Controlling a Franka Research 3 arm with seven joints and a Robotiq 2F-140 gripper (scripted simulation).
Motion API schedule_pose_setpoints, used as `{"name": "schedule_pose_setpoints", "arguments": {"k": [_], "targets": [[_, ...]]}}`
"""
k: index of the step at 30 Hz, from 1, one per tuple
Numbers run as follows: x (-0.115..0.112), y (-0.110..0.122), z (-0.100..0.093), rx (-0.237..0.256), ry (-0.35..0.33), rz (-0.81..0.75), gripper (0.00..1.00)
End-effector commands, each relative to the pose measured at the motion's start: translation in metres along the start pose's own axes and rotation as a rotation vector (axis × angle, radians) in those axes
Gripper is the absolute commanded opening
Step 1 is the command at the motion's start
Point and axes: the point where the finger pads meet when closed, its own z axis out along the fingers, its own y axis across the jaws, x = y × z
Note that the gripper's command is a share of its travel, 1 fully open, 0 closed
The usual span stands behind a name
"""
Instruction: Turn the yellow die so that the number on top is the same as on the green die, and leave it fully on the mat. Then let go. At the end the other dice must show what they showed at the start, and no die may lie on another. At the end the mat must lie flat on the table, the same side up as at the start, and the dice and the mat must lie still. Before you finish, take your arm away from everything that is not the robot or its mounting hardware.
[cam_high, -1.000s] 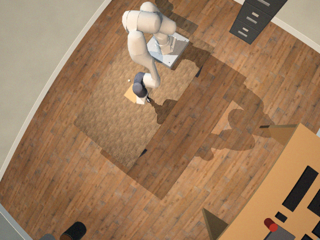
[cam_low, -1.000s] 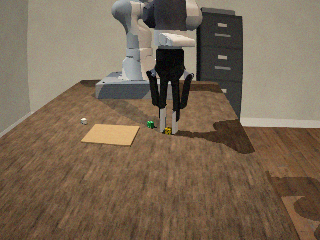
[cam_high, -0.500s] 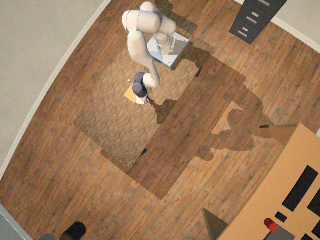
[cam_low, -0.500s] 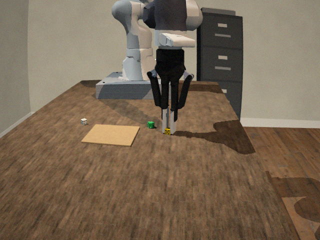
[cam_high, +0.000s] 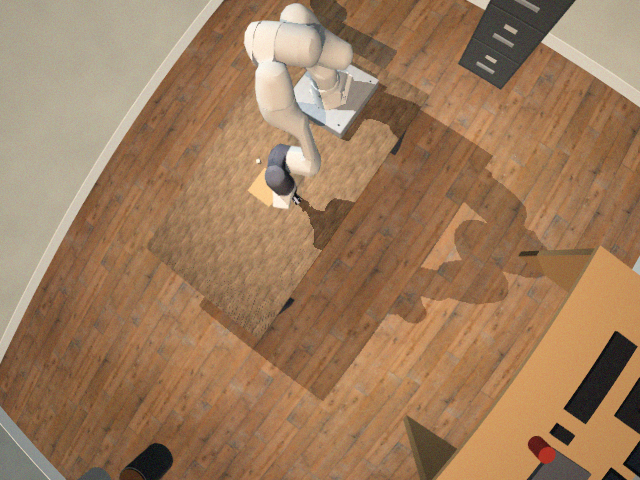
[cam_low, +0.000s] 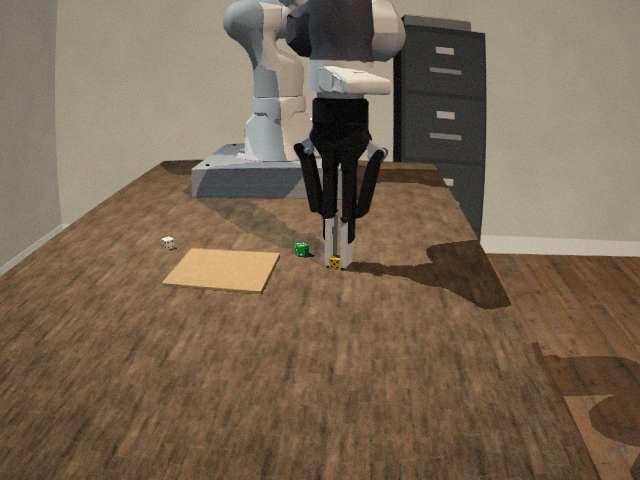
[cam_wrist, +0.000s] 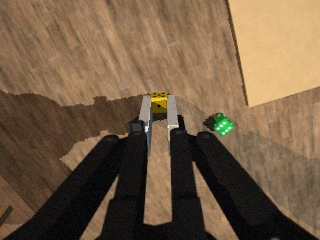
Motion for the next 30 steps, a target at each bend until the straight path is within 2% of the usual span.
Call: {"name": "schedule_pose_setpoints", "arguments": {"k": [1,19,23,30], "targets": [[0.001,-0.001,0.0,0.0,0.003,0.001,0.07],[0.001,-0.001,-0.003,0.0,0.003,0.001,0.07],[0.001,-0.001,-0.019,0.0,0.003,0.001,0.07],[0.001,-0.001,-0.07,0.0,0.003,0.001,0.07]]}}
